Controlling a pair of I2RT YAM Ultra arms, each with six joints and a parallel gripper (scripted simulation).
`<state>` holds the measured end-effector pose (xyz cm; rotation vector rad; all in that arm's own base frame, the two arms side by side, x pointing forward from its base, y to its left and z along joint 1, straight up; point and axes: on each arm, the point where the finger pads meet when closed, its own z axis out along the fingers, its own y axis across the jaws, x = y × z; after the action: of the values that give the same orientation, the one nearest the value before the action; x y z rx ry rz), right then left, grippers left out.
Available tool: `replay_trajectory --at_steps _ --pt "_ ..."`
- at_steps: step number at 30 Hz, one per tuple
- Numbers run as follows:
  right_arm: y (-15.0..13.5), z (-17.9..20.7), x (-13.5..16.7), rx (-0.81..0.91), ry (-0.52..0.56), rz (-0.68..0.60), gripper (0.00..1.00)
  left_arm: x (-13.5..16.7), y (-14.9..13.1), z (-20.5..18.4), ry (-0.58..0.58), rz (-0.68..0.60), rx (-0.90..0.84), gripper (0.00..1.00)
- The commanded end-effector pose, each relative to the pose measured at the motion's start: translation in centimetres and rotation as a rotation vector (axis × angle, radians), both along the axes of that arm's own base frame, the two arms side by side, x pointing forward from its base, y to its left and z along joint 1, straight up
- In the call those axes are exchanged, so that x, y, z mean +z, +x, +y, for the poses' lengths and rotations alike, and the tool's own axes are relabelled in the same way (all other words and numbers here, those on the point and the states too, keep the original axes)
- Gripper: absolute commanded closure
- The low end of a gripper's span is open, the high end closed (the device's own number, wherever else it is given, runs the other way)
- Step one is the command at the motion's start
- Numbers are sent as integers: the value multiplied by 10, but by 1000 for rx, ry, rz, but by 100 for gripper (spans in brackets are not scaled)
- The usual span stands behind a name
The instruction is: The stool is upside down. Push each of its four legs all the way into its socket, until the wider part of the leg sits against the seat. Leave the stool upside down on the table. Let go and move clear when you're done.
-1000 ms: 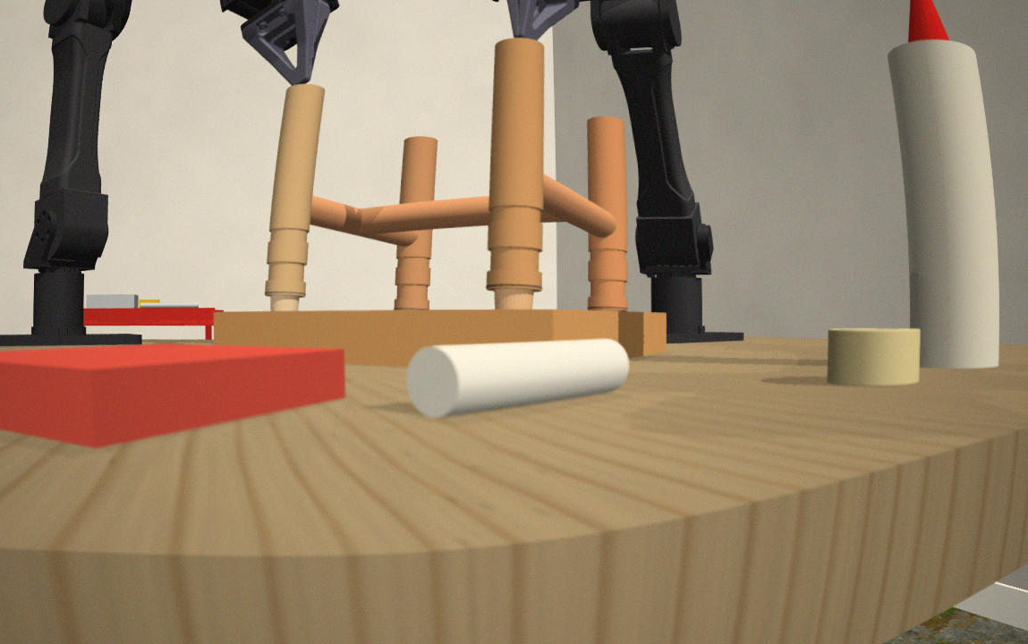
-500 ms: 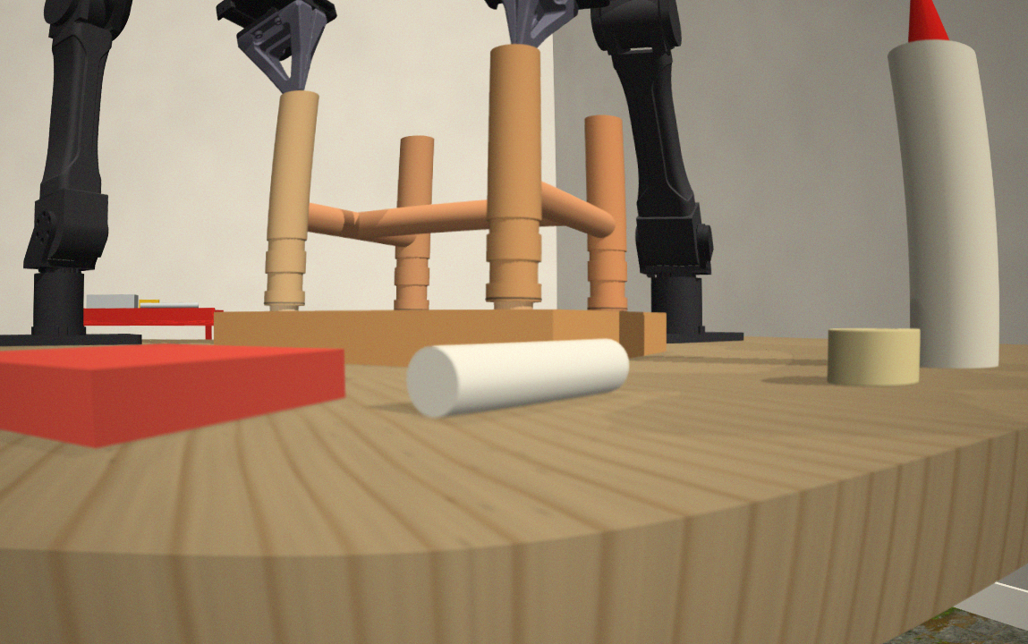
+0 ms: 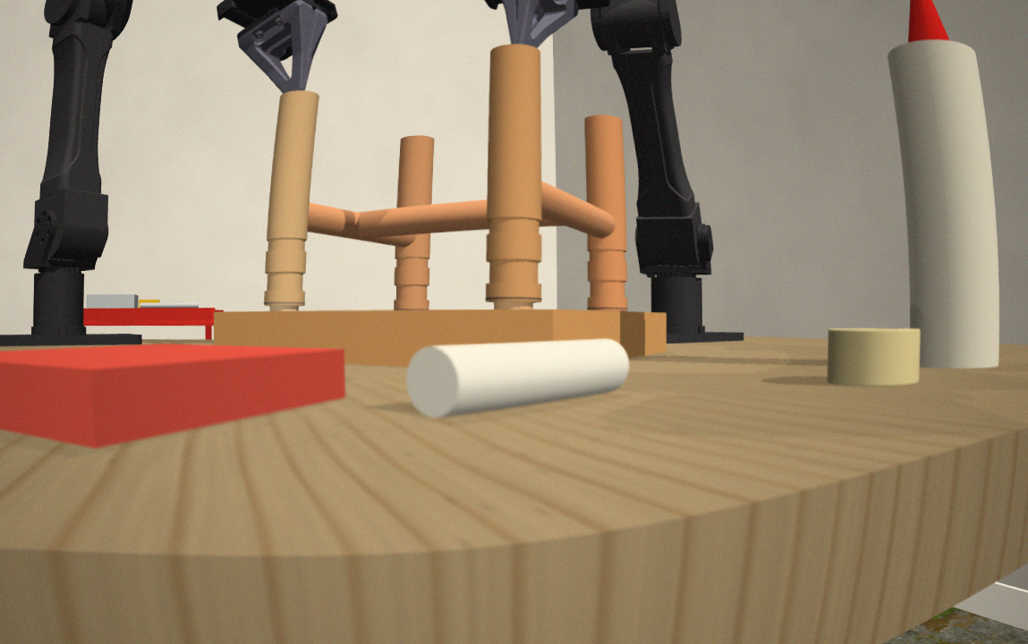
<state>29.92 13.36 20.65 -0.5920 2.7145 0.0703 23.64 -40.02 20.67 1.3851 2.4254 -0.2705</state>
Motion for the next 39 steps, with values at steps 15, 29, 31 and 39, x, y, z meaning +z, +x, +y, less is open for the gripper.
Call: replay_trajectory --at_steps 15,29,31,39 --pt "-46 -17 -56 -1 -111 267 100 -70 -26 44 227 136 0 100" --pt "-1 -4 0 -10 -16 3 100 25 -1 0 -56 -30 -4 100" --pt "-1 -4 0 -10 -16 3 100 12 1 -3 -27 -13 -4 100" --pt "-1 -4 0 -10 -16 3 100 47 -5 6 -68 -37 -5 100"
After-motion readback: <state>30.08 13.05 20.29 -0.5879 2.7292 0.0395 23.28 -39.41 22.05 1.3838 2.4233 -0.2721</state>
